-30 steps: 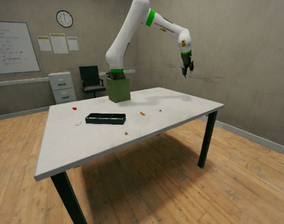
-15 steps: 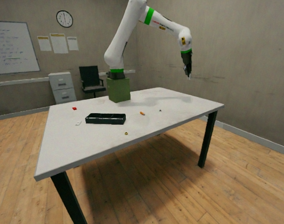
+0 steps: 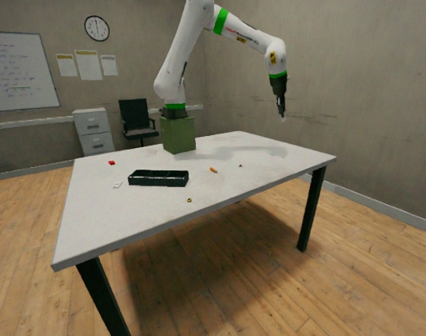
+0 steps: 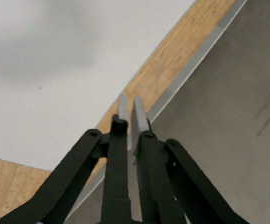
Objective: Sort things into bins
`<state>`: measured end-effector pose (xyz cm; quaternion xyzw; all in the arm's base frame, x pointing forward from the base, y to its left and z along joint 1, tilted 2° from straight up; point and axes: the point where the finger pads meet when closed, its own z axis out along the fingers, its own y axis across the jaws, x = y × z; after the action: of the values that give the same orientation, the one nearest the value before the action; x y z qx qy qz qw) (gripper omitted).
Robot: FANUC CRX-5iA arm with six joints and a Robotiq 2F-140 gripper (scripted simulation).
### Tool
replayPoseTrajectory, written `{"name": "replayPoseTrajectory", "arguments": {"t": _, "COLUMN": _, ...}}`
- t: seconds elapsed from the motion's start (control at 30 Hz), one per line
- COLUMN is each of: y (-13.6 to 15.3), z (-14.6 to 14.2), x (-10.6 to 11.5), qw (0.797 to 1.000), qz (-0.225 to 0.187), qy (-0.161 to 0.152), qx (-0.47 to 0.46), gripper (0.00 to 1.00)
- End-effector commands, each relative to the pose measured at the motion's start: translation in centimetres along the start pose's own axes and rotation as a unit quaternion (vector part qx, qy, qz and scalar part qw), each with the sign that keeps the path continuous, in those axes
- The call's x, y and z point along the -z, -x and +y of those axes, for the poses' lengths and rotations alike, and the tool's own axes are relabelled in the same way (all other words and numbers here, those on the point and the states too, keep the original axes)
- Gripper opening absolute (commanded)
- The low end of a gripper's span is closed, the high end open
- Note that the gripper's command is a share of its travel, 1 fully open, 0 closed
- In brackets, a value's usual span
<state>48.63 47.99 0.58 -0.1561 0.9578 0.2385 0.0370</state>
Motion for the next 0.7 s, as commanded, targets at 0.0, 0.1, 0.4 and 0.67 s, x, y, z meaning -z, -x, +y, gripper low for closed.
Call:
{"name": "replayPoseTrajectory", "arguments": {"t": 0.0, "y": 0.2, "z": -2.0, "x": 1.0, "qw": 0.999, "qz": -0.002, "qy": -0.007, "qx": 0.049, "gripper": 0.15}}
{"name": "replayPoseTrajectory", "arguments": {"t": 0.1, "y": 0.3, "z": -3.6, "x": 1.8, "qw": 0.996, "qz": -0.003, "qy": -0.015, "qx": 0.088, "gripper": 0.15}}
{"name": "replayPoseTrajectory", "arguments": {"t": 0.4, "y": 0.3, "z": -6.8, "x": 3.3, "qw": 0.986, "qz": -0.001, "qy": -0.030, "qx": 0.163, "gripper": 0.15}}
{"name": "replayPoseTrajectory", "arguments": {"t": 0.67, "y": 0.2, "z": -10.0, "x": 5.0, "qw": 0.970, "qz": 0.003, "qy": -0.046, "qx": 0.238, "gripper": 0.15}}
